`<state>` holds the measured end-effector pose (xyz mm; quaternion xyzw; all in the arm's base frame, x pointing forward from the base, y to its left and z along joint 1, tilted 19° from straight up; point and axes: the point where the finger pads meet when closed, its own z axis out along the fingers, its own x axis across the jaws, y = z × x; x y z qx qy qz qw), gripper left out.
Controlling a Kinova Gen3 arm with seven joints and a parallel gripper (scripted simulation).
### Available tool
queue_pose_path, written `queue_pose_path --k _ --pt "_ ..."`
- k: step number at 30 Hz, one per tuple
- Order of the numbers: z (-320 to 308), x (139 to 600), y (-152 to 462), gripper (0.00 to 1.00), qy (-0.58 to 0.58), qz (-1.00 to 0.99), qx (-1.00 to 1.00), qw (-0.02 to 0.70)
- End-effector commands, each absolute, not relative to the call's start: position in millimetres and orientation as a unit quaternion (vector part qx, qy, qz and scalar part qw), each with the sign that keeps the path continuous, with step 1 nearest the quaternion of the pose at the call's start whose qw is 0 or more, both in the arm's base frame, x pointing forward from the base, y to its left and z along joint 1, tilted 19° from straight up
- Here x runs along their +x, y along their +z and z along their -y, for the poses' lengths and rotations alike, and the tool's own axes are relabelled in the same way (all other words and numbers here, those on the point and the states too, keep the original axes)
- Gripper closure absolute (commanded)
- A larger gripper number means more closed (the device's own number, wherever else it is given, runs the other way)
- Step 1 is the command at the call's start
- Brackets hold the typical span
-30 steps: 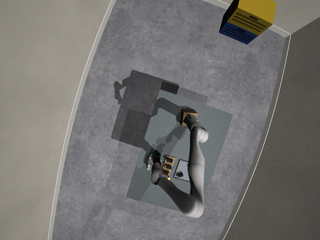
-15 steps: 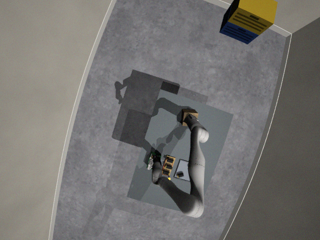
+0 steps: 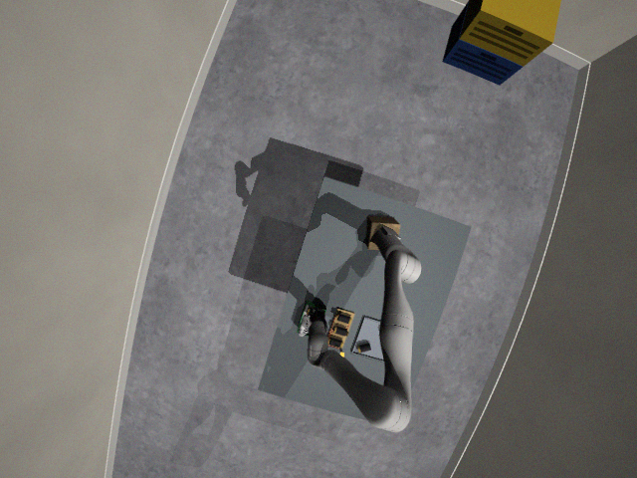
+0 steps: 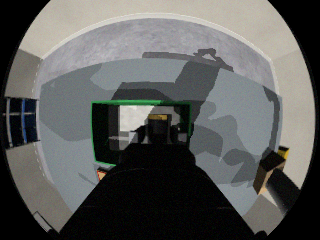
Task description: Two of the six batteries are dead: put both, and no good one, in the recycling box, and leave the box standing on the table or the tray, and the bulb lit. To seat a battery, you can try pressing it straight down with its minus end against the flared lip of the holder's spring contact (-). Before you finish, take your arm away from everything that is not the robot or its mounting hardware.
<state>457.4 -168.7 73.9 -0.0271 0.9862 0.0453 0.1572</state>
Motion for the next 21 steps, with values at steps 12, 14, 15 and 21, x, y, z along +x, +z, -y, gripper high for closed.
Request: queue_pose_path --k 12,14,15,21 --pt "171 450 97 0.10 0.045 -0.986 -0.027 0.158" --pt "171 450 97 0.10 0.045 -0.986 -0.027 0.158" --pt "172 449 102 0.10 0.045 -0.986 -0.027 0.158" --pt "175 440 129 0.10 0.045 -0.986 -0.027 0.158"
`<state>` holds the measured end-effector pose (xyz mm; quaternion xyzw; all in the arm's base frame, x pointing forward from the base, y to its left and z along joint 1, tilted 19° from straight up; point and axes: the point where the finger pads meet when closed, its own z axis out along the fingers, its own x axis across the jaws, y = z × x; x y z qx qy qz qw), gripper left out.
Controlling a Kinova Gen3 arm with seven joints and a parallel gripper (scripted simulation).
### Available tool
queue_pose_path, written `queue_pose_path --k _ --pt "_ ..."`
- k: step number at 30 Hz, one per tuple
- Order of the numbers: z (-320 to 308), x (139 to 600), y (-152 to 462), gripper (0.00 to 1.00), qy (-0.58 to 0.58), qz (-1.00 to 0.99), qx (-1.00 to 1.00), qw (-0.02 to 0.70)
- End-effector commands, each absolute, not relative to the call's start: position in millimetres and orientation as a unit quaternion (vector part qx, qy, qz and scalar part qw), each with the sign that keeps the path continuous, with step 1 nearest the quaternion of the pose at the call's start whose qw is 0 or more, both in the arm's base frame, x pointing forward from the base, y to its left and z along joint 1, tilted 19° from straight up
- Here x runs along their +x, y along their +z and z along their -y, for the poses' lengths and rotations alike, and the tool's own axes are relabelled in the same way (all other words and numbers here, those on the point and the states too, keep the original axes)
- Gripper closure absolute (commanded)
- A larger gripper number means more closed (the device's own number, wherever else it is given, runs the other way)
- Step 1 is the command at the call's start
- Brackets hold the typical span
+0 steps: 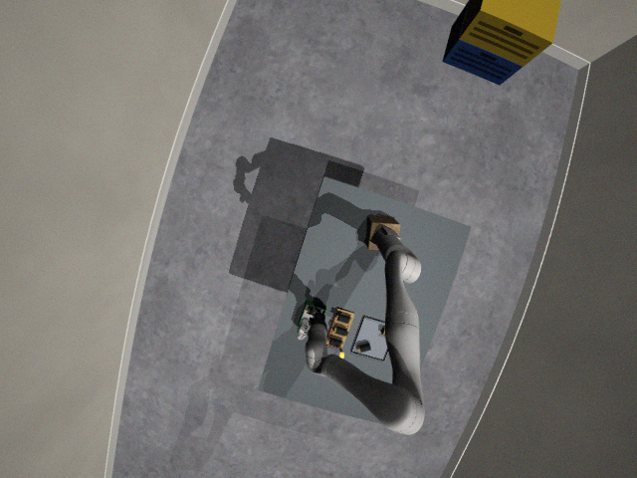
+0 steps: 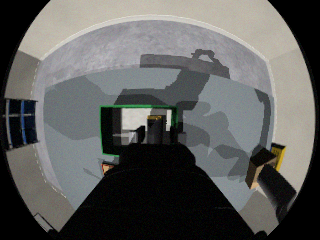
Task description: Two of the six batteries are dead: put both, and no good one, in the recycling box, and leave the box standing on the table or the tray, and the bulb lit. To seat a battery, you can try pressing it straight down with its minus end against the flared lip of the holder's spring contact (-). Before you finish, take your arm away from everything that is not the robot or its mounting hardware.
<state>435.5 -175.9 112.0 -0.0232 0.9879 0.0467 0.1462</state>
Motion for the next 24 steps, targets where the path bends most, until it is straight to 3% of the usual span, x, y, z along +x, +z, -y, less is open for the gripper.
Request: queue_pose_path --k 1,24 --pt "175 439 133 0.10 0.045 -0.986 -0.027 0.158" --pt "179 425 174 0.10 0.045 -0.986 -0.027 0.158"
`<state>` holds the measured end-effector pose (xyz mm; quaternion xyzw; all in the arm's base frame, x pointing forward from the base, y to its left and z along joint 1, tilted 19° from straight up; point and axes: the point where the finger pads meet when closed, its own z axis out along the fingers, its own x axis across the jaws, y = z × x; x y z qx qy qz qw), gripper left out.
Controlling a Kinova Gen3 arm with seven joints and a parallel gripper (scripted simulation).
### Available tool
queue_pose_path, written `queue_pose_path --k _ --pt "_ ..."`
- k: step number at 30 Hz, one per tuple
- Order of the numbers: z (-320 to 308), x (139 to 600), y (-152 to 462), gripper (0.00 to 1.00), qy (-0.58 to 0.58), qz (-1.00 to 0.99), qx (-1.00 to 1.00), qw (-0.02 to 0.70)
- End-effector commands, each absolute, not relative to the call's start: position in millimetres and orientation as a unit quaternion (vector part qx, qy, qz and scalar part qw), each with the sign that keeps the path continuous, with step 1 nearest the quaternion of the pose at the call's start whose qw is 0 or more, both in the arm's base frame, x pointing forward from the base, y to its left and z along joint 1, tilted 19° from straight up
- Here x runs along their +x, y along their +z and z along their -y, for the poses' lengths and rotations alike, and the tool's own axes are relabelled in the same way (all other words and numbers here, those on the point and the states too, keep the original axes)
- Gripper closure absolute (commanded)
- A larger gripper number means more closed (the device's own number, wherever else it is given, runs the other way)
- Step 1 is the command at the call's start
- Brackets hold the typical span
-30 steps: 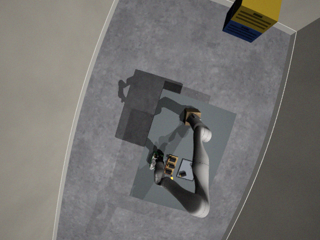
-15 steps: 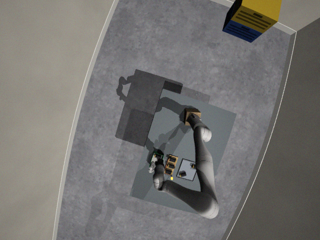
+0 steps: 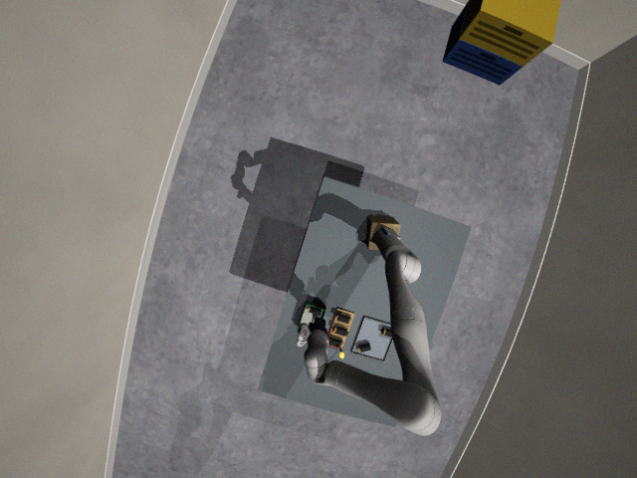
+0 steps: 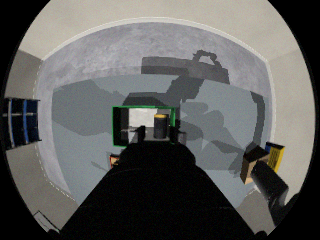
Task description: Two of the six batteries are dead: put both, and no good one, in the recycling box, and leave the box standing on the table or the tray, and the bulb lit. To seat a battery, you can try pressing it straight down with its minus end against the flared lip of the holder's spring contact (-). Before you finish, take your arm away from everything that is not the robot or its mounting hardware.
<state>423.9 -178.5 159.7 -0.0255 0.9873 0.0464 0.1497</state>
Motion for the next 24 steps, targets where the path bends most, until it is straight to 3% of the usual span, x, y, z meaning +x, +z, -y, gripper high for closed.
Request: queue_pose_path --k 1,24 --pt "180 423 180 0.10 0.045 -0.986 -0.027 0.158" --pt "179 418 198 0.10 0.045 -0.986 -0.027 0.158"
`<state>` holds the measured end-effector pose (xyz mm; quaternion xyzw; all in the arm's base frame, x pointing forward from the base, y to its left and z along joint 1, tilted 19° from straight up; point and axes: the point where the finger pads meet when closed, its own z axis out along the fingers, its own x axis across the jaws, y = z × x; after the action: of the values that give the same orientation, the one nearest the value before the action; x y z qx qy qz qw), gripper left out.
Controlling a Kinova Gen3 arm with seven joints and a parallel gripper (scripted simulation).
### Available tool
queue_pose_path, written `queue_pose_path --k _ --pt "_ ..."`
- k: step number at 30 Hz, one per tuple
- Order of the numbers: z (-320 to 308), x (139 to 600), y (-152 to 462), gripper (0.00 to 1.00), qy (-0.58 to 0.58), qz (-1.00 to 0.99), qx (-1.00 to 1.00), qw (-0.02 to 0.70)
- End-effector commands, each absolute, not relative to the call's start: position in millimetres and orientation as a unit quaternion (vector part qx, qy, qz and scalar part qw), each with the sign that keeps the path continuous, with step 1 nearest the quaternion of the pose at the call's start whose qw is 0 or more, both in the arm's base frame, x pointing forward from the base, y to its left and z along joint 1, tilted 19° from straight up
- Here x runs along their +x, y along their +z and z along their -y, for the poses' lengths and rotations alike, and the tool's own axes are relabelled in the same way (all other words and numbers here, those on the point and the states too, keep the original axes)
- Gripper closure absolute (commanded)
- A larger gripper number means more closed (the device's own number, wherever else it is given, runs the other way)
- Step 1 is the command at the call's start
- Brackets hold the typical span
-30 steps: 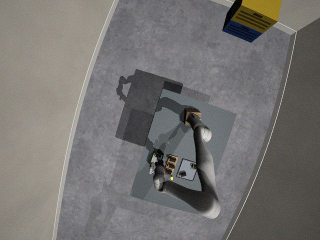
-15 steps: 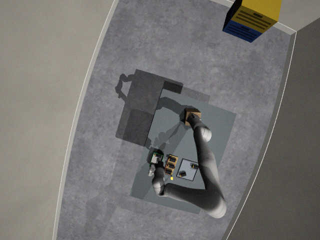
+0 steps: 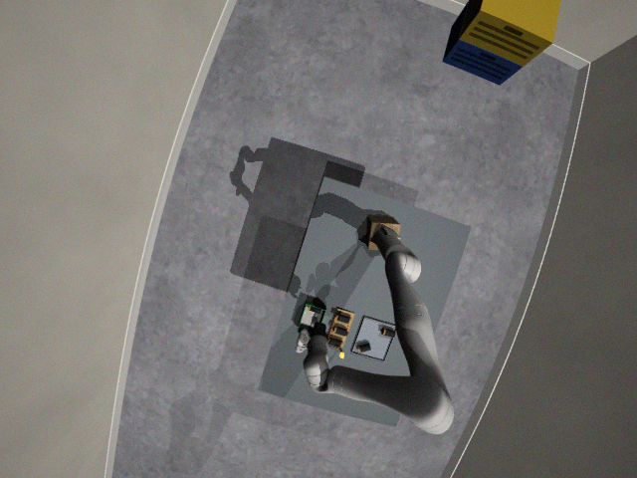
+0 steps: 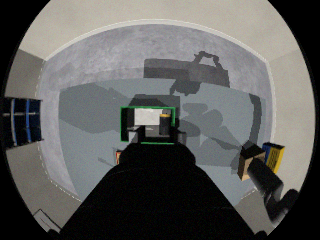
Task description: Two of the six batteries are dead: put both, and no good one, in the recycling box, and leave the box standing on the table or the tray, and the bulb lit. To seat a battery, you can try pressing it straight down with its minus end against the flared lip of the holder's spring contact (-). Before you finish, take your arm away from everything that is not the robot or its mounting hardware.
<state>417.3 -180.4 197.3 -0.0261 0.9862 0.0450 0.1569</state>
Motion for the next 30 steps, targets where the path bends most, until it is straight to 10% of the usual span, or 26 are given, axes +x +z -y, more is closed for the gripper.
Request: queue_pose_path --k 1,30 --pt "179 418 199 0.10 0.045 -0.986 -0.027 0.158" --pt "122 432 209 0.10 0.045 -0.986 -0.027 0.158"
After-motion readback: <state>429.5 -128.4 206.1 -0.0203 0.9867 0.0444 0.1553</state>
